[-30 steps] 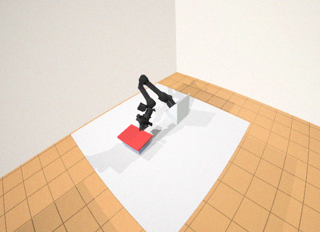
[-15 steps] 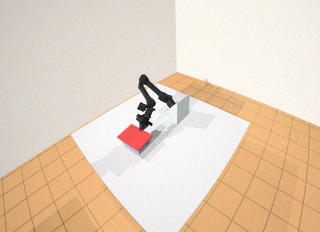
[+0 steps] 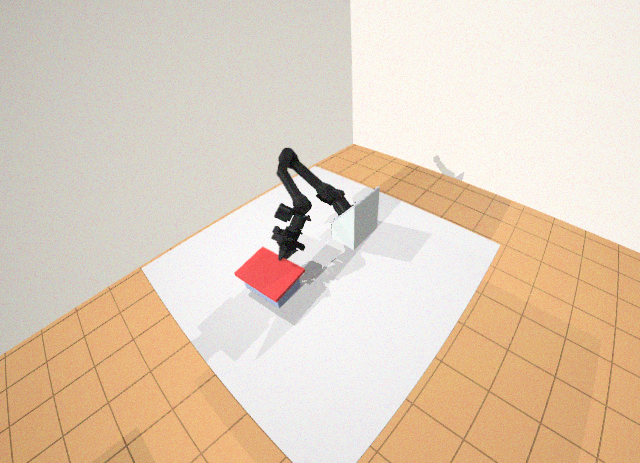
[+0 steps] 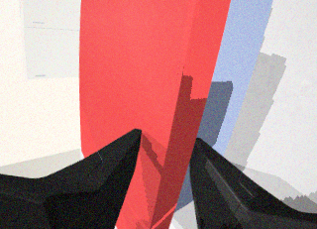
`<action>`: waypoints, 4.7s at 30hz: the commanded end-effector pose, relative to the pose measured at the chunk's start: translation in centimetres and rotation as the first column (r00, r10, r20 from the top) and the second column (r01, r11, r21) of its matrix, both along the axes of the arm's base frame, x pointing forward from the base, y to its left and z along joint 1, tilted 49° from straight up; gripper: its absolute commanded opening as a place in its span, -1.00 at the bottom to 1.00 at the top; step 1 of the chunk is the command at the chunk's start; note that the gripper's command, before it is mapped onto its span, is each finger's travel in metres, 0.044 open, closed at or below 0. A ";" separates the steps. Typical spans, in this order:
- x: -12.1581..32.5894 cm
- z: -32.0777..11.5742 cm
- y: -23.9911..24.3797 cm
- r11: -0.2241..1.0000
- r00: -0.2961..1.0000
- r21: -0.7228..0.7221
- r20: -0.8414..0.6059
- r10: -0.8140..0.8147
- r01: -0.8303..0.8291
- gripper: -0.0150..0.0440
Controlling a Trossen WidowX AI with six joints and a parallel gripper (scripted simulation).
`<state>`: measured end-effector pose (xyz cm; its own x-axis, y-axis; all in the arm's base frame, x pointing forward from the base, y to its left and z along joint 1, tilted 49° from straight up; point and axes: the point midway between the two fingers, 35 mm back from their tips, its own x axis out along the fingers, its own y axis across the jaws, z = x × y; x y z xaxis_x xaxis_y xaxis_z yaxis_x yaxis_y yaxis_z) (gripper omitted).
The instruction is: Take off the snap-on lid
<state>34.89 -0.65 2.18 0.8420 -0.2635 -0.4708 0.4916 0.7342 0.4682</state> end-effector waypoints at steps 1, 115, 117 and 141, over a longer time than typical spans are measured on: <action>0.0 0.2 0.3 1.000 1.000 0.004 0.006 0.002 -0.002 -0.49; 0.5 0.7 1.1 1.000 1.000 0.000 0.007 0.003 -0.003 -0.49; 0.5 0.9 1.3 1.000 1.000 0.000 0.007 0.003 -0.003 -0.49; 0.6 2.9 3.8 1.000 1.000 0.002 0.007 0.003 -0.003 -0.49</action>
